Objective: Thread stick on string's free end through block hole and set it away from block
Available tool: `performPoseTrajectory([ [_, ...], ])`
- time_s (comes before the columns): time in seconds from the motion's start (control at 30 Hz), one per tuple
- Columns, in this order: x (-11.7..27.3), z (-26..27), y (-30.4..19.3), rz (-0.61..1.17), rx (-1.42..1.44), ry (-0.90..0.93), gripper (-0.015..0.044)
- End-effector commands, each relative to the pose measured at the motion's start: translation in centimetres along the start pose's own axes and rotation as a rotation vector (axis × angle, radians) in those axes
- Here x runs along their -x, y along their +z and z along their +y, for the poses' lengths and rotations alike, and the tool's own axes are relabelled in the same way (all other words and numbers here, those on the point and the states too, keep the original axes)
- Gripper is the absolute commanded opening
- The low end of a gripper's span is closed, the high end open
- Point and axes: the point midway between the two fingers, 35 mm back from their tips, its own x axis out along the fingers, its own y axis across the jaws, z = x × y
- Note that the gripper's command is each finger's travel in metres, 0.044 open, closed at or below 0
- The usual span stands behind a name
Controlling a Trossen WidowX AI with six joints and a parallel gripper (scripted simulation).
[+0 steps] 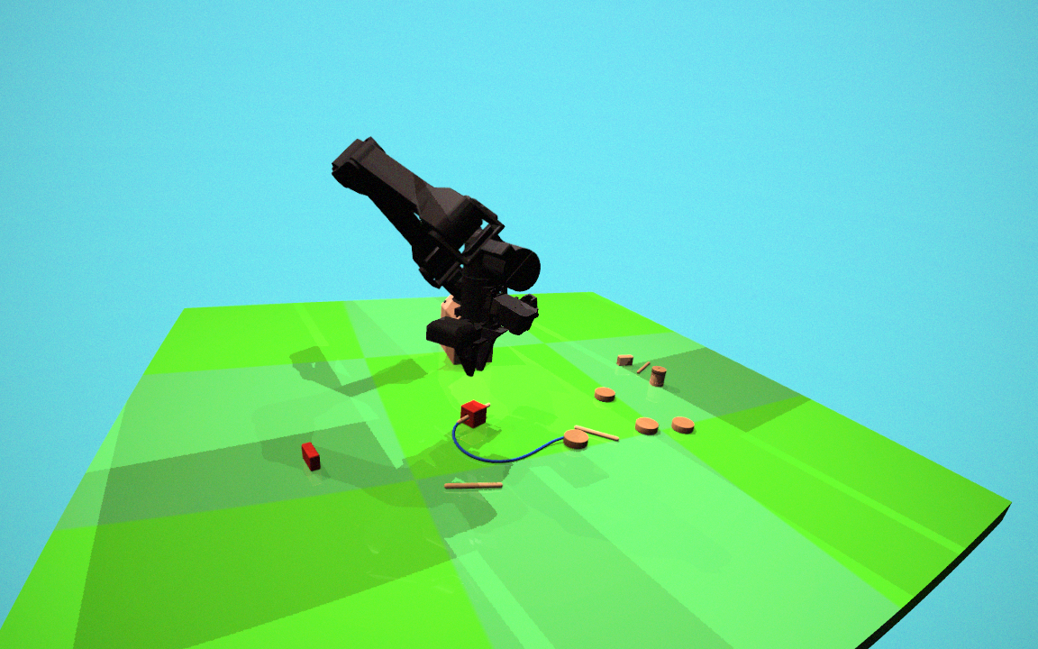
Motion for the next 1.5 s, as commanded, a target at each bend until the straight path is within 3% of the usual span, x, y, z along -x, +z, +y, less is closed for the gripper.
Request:
performPoseTrajectory([
  [0.0, -0.2, 2.0, 0.2, 0.009, -0.786, 0.014, 0.0122],
  [0.6, -0.2, 3.6, 0.3, 0.023, -1.752, 0.006, 0.0122],
  [1.47, -1.2, 3.6, 0.4, 0.023, -1.767, 0.008, 0.0122],
])
